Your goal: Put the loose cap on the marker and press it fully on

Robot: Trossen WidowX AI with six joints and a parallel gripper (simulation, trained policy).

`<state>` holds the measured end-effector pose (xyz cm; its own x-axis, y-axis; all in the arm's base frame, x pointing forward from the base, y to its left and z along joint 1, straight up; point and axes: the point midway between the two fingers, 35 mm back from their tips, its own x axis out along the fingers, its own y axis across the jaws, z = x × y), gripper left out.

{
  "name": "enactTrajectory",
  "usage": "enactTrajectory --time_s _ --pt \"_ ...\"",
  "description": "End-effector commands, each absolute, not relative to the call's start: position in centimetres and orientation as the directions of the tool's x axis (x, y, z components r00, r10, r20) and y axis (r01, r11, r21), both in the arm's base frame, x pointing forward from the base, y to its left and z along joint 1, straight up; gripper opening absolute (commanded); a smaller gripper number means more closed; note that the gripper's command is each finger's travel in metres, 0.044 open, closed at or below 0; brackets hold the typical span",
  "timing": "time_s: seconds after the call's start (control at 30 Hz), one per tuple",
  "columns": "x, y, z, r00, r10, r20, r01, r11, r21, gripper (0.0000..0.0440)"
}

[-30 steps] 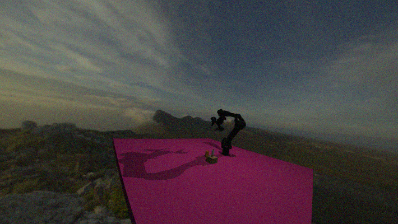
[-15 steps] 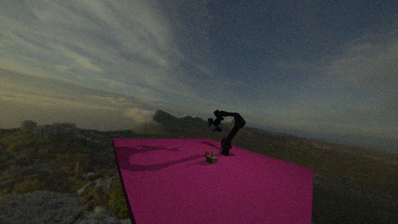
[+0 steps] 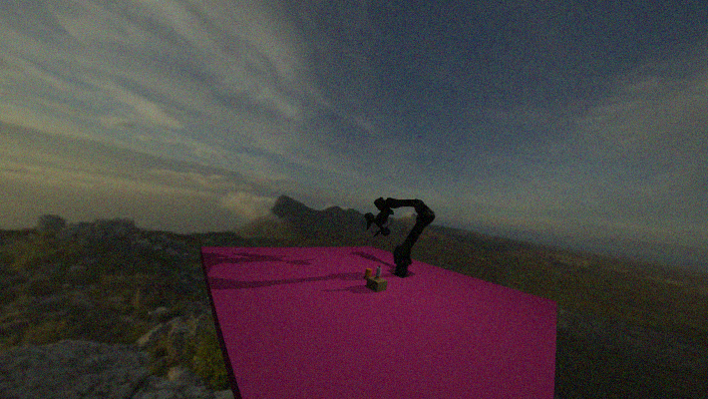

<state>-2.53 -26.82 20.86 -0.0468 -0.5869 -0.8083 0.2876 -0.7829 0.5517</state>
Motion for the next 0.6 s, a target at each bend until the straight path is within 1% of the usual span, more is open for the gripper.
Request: enactTrajectory --time_s 0.0,0.57 --pt "-1.9 -27.2 20.3 -0.041 -0.564 -0.825 0.295 -0.795 0.529 0.0313" --pt "1.1 -28.3 18.4 -0.009 -0.500 -0.866 0.339 -0.817 0.468 0.0313"
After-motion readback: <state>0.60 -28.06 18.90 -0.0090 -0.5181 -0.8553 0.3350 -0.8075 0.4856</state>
